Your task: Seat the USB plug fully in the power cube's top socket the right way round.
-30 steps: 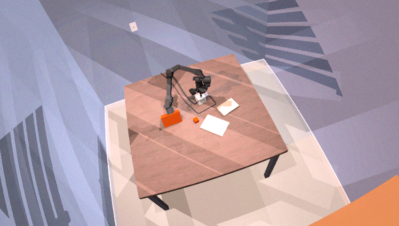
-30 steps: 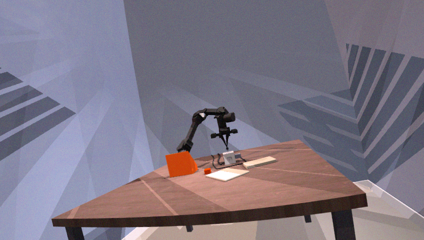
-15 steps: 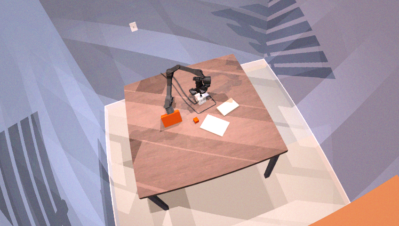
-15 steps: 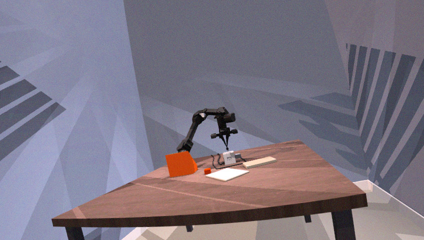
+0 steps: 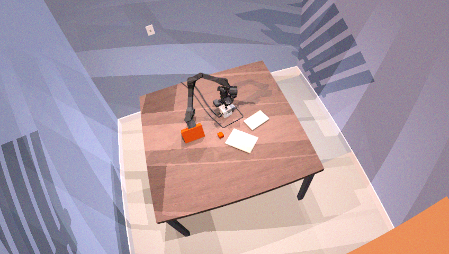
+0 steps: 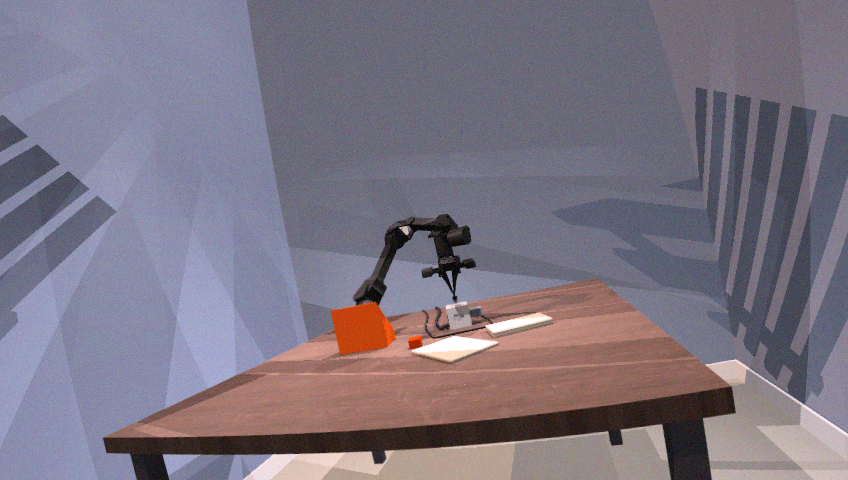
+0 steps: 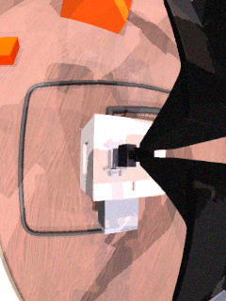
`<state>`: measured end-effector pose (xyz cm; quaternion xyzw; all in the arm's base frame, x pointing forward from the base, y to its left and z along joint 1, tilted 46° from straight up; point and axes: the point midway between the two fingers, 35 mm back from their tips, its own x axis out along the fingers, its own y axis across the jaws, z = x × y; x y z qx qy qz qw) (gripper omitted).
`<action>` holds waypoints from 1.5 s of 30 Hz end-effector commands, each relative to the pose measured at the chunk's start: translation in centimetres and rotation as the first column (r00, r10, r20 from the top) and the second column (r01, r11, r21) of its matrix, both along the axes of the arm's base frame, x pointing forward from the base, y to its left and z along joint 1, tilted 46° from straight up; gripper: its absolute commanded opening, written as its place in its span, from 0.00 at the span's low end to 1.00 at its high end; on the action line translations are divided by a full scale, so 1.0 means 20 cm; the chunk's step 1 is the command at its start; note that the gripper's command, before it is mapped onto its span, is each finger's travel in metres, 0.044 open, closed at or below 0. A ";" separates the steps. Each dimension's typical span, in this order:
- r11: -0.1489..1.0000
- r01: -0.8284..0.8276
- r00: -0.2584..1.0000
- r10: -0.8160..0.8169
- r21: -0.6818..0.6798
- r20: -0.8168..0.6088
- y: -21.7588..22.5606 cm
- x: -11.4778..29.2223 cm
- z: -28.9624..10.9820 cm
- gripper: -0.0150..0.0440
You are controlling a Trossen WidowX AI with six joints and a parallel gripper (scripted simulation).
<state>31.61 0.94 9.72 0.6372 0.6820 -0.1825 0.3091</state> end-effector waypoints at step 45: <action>1.000 -0.004 1.000 0.004 0.026 -0.001 0.03 0.00 -0.01 0.25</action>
